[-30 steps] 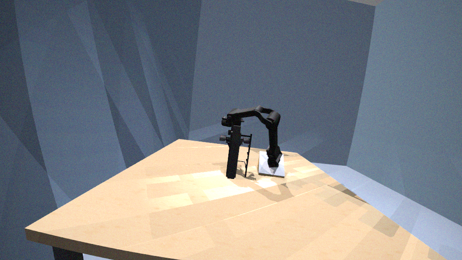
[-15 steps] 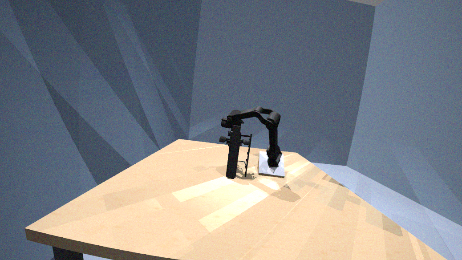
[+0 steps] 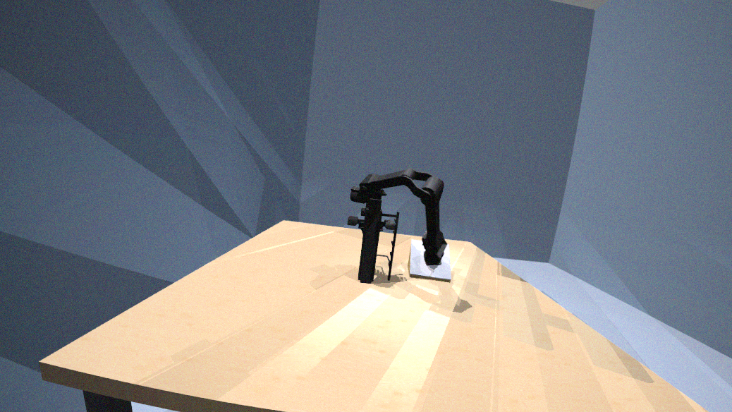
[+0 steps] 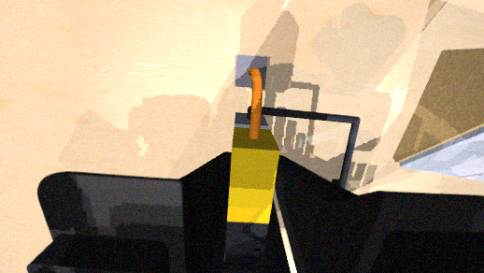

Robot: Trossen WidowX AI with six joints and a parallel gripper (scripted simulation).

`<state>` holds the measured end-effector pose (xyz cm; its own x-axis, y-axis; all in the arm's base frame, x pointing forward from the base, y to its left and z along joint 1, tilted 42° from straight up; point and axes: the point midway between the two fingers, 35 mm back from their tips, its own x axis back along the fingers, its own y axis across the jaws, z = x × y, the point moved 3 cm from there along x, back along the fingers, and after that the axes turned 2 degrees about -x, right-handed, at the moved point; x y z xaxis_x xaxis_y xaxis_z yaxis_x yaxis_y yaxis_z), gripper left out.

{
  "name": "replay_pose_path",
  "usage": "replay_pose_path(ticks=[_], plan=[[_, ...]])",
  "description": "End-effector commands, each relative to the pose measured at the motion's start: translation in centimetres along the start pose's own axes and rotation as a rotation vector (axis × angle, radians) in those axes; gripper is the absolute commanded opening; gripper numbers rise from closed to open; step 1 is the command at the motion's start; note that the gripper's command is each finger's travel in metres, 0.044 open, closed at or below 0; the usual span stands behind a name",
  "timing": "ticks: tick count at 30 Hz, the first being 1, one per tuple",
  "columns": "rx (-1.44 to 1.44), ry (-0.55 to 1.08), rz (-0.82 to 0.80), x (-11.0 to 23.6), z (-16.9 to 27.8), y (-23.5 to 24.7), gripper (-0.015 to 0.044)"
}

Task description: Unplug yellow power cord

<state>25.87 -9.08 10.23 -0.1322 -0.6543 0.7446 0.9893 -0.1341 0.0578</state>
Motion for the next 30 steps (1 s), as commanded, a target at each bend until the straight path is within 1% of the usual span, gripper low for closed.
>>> replay_pose_path(ticks=[1, 28, 30], plan=[[-0.001, -0.009, -0.004, 0.1, -1.1, 0.1, 0.0000], [-0.002, -0.011, -0.005, 0.6, -5.5, 0.1, 0.0000], [-0.003, -0.009, -0.005, 0.4, -4.9, 0.2, 0.0053]])
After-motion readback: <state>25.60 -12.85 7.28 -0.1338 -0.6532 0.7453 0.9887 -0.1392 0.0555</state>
